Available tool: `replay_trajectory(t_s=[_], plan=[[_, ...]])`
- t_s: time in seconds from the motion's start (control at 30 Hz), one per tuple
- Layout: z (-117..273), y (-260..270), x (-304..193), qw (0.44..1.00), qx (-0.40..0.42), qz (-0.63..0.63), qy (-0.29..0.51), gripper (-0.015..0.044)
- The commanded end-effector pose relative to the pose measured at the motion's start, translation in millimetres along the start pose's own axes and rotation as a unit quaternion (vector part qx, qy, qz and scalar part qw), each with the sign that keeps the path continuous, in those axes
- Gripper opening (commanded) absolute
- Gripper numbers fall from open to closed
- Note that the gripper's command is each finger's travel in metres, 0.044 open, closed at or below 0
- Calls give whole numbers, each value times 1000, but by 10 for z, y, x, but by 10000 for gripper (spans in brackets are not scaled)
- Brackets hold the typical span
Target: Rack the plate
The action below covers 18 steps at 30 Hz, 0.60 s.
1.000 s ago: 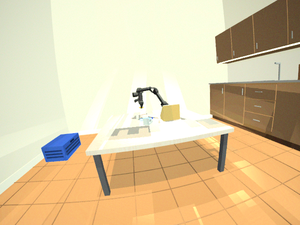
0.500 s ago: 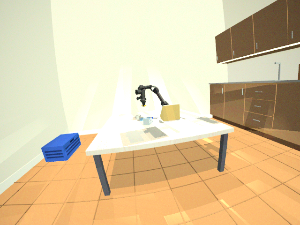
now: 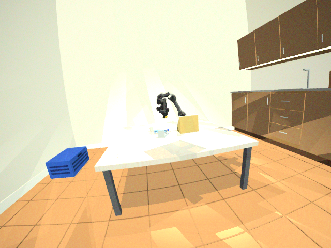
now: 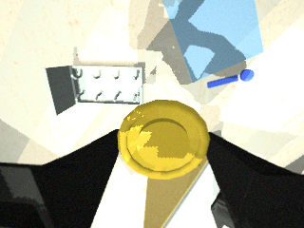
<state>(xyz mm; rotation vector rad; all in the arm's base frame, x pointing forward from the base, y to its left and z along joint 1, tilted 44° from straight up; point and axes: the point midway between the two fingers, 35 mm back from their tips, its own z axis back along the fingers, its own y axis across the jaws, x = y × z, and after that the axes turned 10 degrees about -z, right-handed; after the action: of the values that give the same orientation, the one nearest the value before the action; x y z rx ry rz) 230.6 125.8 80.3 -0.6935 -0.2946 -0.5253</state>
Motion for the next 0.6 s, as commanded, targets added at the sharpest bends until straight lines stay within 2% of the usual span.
replay_trajectory(t_s=[0.0,0.57], plan=[[-86,-4,-33,1000,0,17,23,0],[-562,55,-150,971,78,158,160,0]])
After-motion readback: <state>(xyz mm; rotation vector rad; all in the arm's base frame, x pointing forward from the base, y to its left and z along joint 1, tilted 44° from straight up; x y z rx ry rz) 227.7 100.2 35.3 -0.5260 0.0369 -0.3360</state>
